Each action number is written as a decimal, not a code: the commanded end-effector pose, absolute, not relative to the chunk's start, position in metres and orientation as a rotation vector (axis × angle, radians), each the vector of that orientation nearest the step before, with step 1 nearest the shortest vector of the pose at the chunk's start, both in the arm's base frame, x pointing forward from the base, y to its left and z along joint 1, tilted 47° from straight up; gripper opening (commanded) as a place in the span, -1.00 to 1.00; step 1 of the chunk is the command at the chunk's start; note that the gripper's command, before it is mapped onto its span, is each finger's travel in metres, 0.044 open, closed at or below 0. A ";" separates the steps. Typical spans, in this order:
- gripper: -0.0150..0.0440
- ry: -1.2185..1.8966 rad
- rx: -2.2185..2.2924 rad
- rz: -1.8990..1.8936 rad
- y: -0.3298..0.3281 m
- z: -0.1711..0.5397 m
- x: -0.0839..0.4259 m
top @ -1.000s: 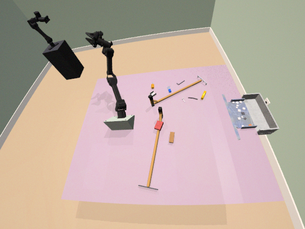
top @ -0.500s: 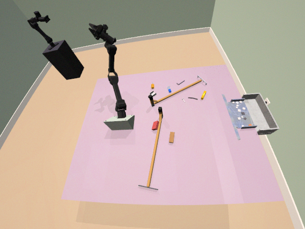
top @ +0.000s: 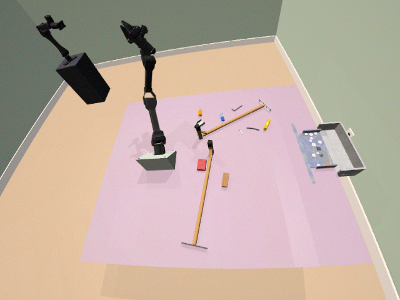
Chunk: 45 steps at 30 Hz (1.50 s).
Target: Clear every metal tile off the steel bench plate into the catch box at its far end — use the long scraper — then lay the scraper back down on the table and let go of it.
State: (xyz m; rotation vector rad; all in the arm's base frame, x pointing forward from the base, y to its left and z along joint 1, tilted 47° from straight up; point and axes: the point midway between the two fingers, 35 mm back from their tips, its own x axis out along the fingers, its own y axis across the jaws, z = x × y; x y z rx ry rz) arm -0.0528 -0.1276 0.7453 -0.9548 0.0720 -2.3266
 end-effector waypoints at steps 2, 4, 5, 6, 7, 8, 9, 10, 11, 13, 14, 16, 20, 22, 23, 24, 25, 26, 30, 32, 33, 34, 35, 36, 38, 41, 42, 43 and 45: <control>1.00 0.130 -1.011 -2.253 -0.161 0.741 -0.027; 1.00 0.148 -1.026 -2.227 -0.172 0.738 -0.019; 1.00 0.157 -1.033 -2.214 -0.178 0.737 -0.015; 1.00 0.166 -1.040 -2.200 -0.183 0.736 -0.011; 1.00 0.175 -1.046 -2.186 -0.189 0.734 -0.007; 1.00 0.184 -1.051 -2.172 -0.194 0.732 -0.003; 1.00 0.194 -1.056 -2.158 -0.200 0.730 0.000; 1.00 0.203 -1.061 -2.144 -0.206 0.728 0.004; 1.00 0.212 -1.065 -2.130 -0.211 0.726 0.008; 1.00 0.231 -1.072 -2.101 -0.223 0.722 0.015; 1.00 0.240 -1.074 -2.087 -0.228 0.719 0.018; 1.00 0.259 -1.078 -2.058 -0.239 0.714 0.025; 1.00 0.296 -1.080 -1.998 -0.262 0.702 0.038; 1.00 0.315 -1.078 -1.969 -0.273 0.696 0.044; 1.00 0.324 -1.076 -1.954 -0.279 0.692 0.047; 1.00 0.334 -1.073 -1.939 -0.284 0.688 0.050; 1.00 0.343 -1.071 -1.924 -0.290 0.685 0.052; 1.00 0.352 -1.067 -1.909 -0.295 0.681 0.055; 1.00 0.389 -1.049 -1.850 -0.316 0.665 0.065; 1.00 0.408 -1.038 -1.821 -0.327 0.656 0.070; 1.00 0.417 -1.031 -1.807 -0.332 0.651 0.072; 1.00 0.426 -1.024 -1.792 -0.337 0.647 0.074; 1.00 0.435 -1.016 -1.778 -0.342 0.642 0.076; 1.00 0.444 -1.008 -1.764 -0.347 0.637 0.079; 1.00 0.462 -0.991 -1.735 -0.357 0.627 0.082; 1.00 0.489 -0.962 -1.693 -0.372 0.612 0.088; 1.00 0.497 -0.951 -1.680 -0.376 0.606 0.089; 1.00 0.506 -0.940 -1.666 -0.381 0.601 0.091; 1.00 0.523 -0.917 -1.639 -0.390 0.590 0.093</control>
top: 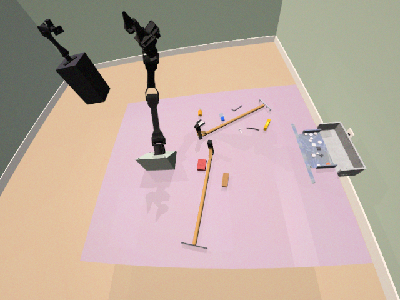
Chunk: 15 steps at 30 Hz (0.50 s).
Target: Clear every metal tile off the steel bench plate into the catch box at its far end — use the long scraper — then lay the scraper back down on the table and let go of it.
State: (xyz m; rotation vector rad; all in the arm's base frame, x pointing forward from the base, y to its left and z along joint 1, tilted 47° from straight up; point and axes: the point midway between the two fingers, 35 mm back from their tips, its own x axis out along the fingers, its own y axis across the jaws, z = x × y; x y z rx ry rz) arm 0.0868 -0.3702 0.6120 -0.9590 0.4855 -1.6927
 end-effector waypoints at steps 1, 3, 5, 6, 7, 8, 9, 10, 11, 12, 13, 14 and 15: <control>1.00 0.532 -0.904 -1.626 -0.394 0.584 0.095; 1.00 0.549 -0.879 -1.599 -0.403 0.572 0.097; 1.00 0.565 -0.852 -1.573 -0.411 0.560 0.100; 1.00 0.574 -0.838 -1.559 -0.415 0.554 0.101; 1.00 0.582 -0.823 -1.546 -0.419 0.548 0.102; 1.00 0.590 -0.809 -1.533 -0.423 0.542 0.103; 1.00 0.598 -0.793 -1.520 -0.426 0.535 0.104; 1.00 0.606 -0.778 -1.508 -0.430 0.529 0.105; 1.00 0.614 -0.762 -1.495 -0.434 0.523 0.106; 1.00 0.622 -0.746 -1.483 -0.437 0.516 0.106; 1.00 0.629 -0.729 -1.470 -0.440 0.510 0.107; 1.00 0.637 -0.712 -1.458 -0.444 0.503 0.108; 1.00 0.644 -0.694 -1.446 -0.447 0.496 0.108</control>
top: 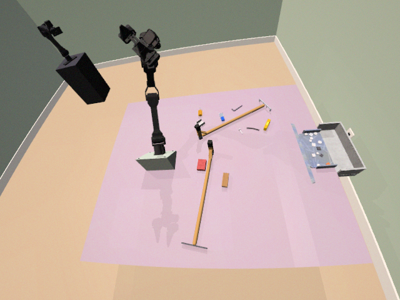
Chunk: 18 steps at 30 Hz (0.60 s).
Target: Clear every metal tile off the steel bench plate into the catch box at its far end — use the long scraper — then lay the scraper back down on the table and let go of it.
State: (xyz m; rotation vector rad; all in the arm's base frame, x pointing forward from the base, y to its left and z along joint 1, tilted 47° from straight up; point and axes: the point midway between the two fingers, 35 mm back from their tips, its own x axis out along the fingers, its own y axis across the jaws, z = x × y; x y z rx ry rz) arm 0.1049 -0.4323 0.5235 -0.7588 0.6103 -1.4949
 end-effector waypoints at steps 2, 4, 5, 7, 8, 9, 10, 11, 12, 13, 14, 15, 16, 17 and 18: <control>1.00 0.659 -0.659 -1.423 -0.453 0.483 0.109; 1.00 0.674 -0.621 -1.400 -0.458 0.470 0.110; 1.00 0.681 -0.602 -1.389 -0.461 0.463 0.110; 1.00 0.695 -0.563 -1.367 -0.466 0.449 0.111; 1.00 0.702 -0.543 -1.356 -0.468 0.442 0.111; 1.00 0.708 -0.523 -1.345 -0.470 0.435 0.111; 1.00 0.715 -0.502 -1.335 -0.472 0.429 0.111; 1.00 0.722 -0.481 -1.324 -0.474 0.422 0.111; 1.00 0.728 -0.460 -1.314 -0.476 0.415 0.111; 1.00 0.735 -0.438 -1.304 -0.478 0.408 0.110; 1.00 0.741 -0.416 -1.294 -0.479 0.401 0.110; 1.00 0.747 -0.394 -1.284 -0.481 0.394 0.110; 1.00 0.753 -0.371 -1.275 -0.482 0.387 0.110; 1.00 0.759 -0.349 -1.265 -0.483 0.380 0.109; 1.00 0.765 -0.326 -1.256 -0.484 0.373 0.109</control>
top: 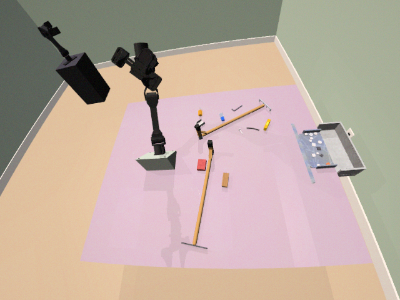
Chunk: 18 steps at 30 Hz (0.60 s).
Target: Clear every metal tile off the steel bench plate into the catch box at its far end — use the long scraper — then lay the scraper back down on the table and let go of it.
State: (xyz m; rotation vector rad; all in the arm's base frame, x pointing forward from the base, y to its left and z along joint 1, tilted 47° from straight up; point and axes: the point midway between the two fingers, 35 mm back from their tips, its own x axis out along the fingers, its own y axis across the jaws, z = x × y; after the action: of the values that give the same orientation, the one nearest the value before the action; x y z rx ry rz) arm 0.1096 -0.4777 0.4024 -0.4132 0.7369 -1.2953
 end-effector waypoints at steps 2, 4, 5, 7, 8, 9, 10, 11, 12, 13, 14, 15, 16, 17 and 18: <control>1.00 0.776 -0.279 -1.238 -0.486 0.359 0.108; 1.00 0.787 -0.231 -1.220 -0.487 0.346 0.107; 1.00 0.793 -0.207 -1.212 -0.488 0.339 0.107; 1.00 0.803 -0.157 -1.195 -0.488 0.325 0.106; 1.00 0.808 -0.132 -1.187 -0.489 0.318 0.105; 1.00 0.813 -0.107 -1.179 -0.489 0.312 0.104; 1.00 0.818 -0.082 -1.171 -0.488 0.305 0.104; 1.00 0.823 -0.056 -1.163 -0.488 0.298 0.103; 1.00 0.827 -0.030 -1.155 -0.488 0.292 0.102; 1.00 0.832 -0.004 -1.148 -0.488 0.285 0.102; 1.00 0.836 0.023 -1.141 -0.487 0.279 0.101; 1.00 0.840 0.049 -1.133 -0.486 0.272 0.100; 1.00 0.844 0.076 -1.126 -0.486 0.266 0.099; 1.00 0.848 0.103 -1.119 -0.485 0.259 0.099; 1.00 0.852 0.130 -1.112 -0.484 0.253 0.098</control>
State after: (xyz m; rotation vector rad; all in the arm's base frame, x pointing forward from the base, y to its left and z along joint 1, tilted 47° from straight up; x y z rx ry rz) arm 0.1004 -0.4858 0.2807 0.0251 0.8317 -1.1424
